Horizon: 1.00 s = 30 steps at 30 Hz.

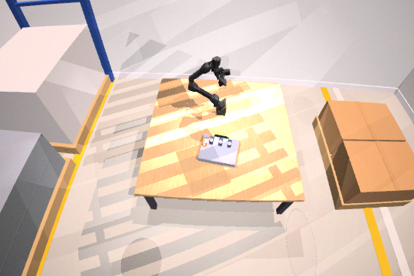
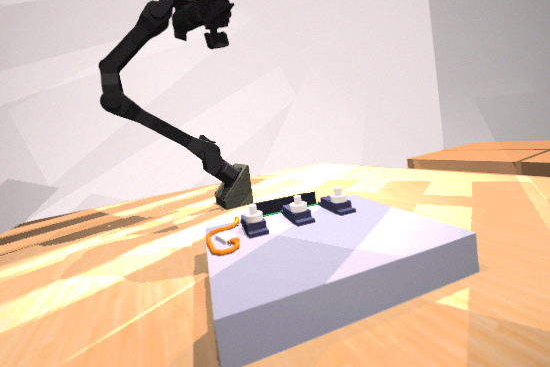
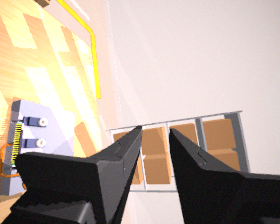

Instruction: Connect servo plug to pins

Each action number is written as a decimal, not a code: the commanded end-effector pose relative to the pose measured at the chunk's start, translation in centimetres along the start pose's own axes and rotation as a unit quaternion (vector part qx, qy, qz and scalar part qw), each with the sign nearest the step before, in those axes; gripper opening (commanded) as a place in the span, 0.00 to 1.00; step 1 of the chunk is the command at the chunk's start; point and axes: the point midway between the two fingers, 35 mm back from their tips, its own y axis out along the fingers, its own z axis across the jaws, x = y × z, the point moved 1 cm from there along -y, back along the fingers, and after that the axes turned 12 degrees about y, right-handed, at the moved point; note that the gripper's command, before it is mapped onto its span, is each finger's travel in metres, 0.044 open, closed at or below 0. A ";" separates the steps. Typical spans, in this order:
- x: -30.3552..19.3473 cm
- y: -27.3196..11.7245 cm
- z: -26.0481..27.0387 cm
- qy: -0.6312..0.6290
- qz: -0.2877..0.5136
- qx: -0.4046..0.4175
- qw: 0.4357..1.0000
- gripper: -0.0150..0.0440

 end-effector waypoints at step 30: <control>-8.2 7.4 1.2 0.376 0.004 0.027 0.926 0.45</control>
